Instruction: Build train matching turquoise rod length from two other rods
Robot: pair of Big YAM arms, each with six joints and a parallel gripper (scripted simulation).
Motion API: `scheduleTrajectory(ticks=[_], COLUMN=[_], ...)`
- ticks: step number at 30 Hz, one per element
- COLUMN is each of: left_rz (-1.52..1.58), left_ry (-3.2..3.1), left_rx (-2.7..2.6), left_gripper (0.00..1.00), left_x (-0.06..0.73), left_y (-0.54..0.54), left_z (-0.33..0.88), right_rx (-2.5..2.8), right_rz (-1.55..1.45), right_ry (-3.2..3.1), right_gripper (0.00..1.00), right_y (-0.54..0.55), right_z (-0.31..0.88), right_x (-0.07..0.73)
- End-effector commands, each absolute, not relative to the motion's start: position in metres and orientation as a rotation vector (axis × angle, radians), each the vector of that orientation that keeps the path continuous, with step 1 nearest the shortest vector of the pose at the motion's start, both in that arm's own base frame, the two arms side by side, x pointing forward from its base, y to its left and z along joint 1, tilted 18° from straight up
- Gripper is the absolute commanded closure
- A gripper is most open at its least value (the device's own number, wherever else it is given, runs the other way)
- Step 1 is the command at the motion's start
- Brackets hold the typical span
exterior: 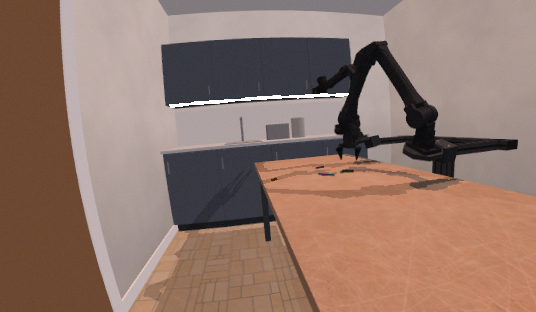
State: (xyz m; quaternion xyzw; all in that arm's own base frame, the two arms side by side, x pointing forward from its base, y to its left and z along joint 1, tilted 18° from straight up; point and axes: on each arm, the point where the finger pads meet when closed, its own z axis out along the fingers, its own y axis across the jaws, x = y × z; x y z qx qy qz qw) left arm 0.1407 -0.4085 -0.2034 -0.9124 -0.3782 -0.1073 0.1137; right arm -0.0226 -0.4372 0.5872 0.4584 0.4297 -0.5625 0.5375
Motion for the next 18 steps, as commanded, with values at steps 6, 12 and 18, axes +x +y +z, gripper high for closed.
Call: scheduleTrajectory(ticks=[6, 12, 18], left_rz=[-0.253, -0.238, -0.208], left_ry=[-0.751, -0.58, -0.334], left_rx=[-2.795, -2.827, -2.858], left_gripper=[0.0, 0.0, 0.0], left_x=[0.205, 0.229, 0.268], left_y=[-0.427, -0.426, -0.423], left_z=[-0.197, -0.194, -0.187], right_rx=[1.037, 1.037, 1.037], right_rz=[-1.385, -1.385, -1.385], right_ry=[0.97, 0.97, 0.97], right_gripper=[0.0, 0.0, 0.0], right_y=[-0.418, -0.418, -0.418], right_z=[0.633, 0.633, 0.633], right_x=[-0.028, -0.028, -0.028])
